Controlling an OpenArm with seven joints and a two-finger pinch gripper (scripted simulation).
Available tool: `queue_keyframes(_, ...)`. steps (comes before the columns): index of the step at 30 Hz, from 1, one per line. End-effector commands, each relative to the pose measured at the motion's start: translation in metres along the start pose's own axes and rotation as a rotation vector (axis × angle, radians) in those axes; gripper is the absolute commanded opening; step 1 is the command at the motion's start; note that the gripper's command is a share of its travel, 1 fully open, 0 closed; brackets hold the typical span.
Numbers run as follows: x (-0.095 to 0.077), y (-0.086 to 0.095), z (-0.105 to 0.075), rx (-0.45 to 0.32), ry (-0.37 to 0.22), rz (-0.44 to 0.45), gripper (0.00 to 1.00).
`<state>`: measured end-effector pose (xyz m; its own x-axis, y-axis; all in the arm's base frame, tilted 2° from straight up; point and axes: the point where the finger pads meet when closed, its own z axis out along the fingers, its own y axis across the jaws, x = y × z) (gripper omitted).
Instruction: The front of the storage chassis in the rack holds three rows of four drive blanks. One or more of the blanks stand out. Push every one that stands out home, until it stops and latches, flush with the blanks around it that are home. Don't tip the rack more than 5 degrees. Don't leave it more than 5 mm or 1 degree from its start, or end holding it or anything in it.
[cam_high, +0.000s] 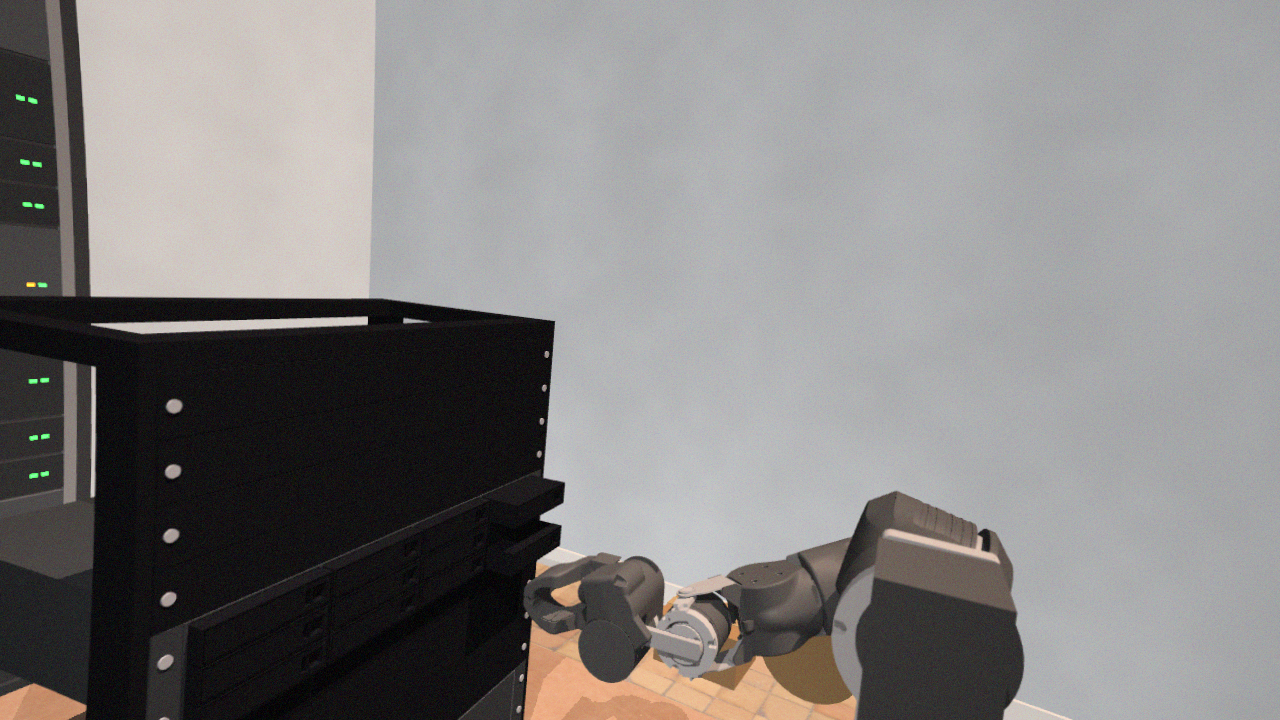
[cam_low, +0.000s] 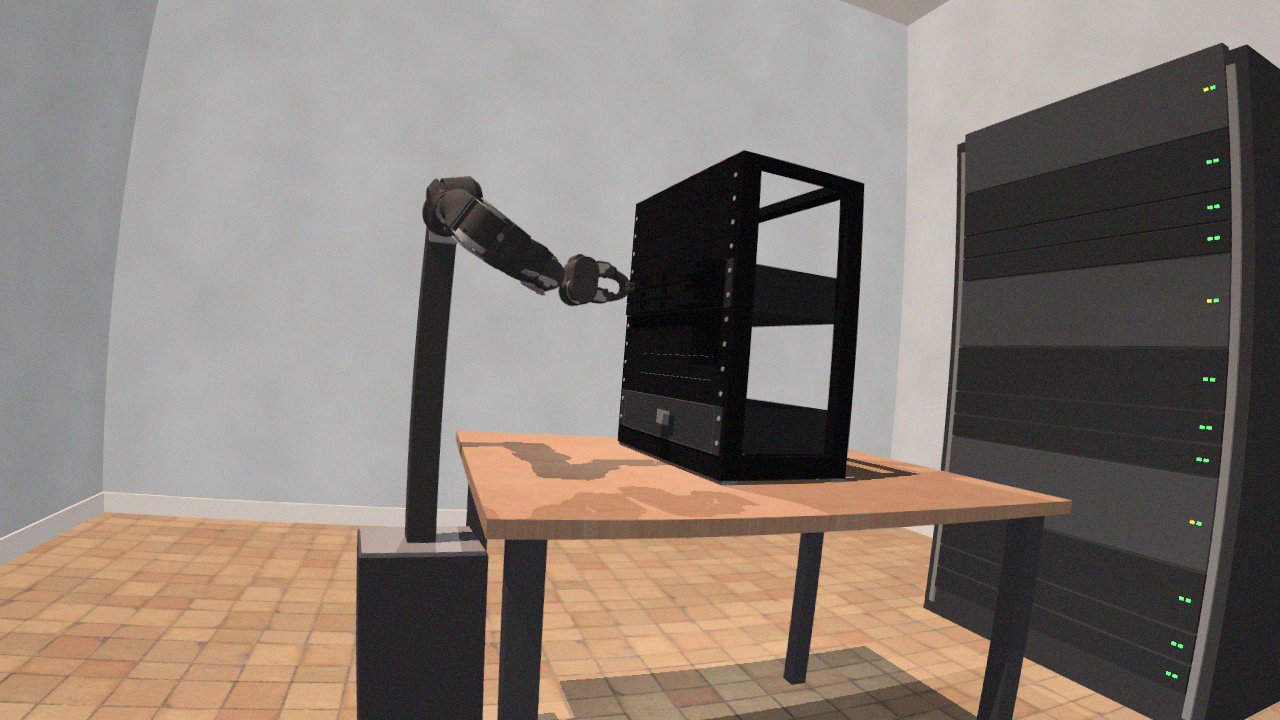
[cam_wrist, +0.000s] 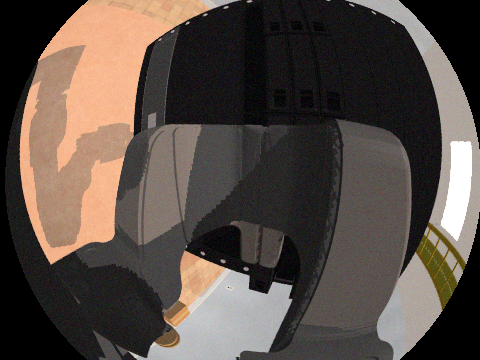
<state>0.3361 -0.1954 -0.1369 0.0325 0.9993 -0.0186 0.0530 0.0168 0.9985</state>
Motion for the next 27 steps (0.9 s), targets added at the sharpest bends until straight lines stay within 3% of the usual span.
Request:
queue_keyframes(1,-0.002,0.006,-0.001,-0.023,-0.009,0.000,0.00)
queue_keyframes(7,-0.002,0.005,-0.004,-0.021,-0.010,0.000,0.00)
queue_keyframes(12,-0.003,0.015,-0.004,-0.023,-0.009,0.000,0.00)
queue_keyframes(16,-0.004,0.041,-0.006,-0.023,-0.009,0.000,0.00)
queue_keyframes(22,-0.006,0.041,-0.003,-0.017,-0.013,0.000,0.00)
queue_keyframes(27,-0.006,0.042,0.012,-0.017,-0.013,0.000,0.00)
